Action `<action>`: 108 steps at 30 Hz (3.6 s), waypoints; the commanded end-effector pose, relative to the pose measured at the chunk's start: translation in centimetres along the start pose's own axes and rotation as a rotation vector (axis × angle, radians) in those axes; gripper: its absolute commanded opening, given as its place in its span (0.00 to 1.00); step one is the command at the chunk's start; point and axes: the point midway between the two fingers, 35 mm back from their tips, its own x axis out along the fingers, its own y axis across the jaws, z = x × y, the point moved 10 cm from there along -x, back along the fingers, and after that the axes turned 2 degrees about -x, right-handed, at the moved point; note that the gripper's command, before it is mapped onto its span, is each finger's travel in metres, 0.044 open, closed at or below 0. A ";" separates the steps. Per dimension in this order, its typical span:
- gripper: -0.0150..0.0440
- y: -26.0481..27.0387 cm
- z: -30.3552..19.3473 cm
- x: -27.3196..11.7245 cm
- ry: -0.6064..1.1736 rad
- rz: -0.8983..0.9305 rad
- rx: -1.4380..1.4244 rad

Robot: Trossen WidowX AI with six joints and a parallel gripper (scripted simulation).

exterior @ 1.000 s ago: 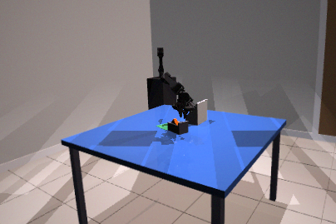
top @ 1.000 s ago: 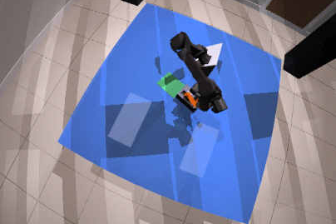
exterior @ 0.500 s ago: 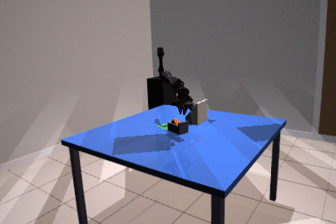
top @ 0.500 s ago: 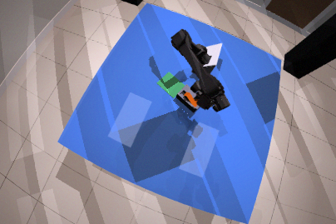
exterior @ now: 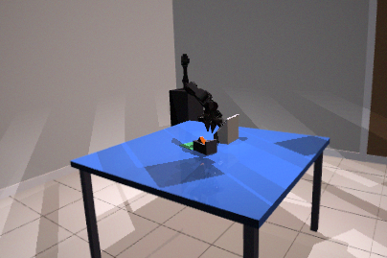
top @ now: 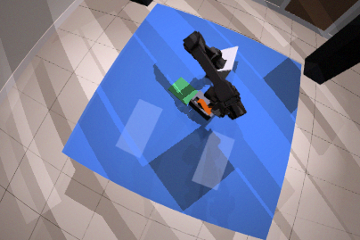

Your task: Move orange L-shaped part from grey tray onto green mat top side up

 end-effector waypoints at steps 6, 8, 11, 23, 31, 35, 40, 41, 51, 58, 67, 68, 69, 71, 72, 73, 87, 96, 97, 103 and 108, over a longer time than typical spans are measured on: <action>0.73 -2.4 0.4 -0.1 0.004 -0.004 -0.480; 0.73 -3.3 0.6 -0.2 0.007 -0.004 -0.668; 0.73 -4.7 0.7 -0.2 0.012 -0.004 -0.949; 0.73 -7.7 0.8 -0.2 0.024 0.000 -1.559; 0.73 -7.7 0.8 -0.2 0.024 0.000 -1.559; 0.73 -7.7 0.8 1.0 0.024 0.000 -1.559; 0.73 -7.8 0.7 2.9 0.025 -0.002 -1.559; 0.73 -7.8 0.7 2.9 0.025 -0.002 -1.559; 0.73 -7.7 0.8 4.1 0.024 -0.001 -1.559; 0.73 -7.8 0.8 5.3 0.023 -0.001 -1.559; 0.73 -7.8 0.7 6.7 0.024 -0.002 -1.559; 0.73 -7.8 0.7 6.9 0.024 -0.002 -1.559; 0.73 -7.8 0.7 7.0 0.024 -0.002 -1.559; 0.73 -7.9 0.7 7.3 0.025 -0.003 -1.558; 0.73 -7.9 0.7 7.5 0.025 -0.003 -1.558; 0.73 -7.9 0.7 7.6 0.025 -0.003 -1.558; 0.44 -7.8 0.8 7.4 0.021 0.000 -1.551; 0.25 -7.8 0.8 7.4 0.021 0.000 -1.551; 0.25 -7.8 0.8 7.4 0.021 0.000 -1.551; 0.25 -7.8 0.8 7.0 0.021 0.000 -1.552; 0.25 -7.8 0.8 6.3 0.023 -0.001 -1.555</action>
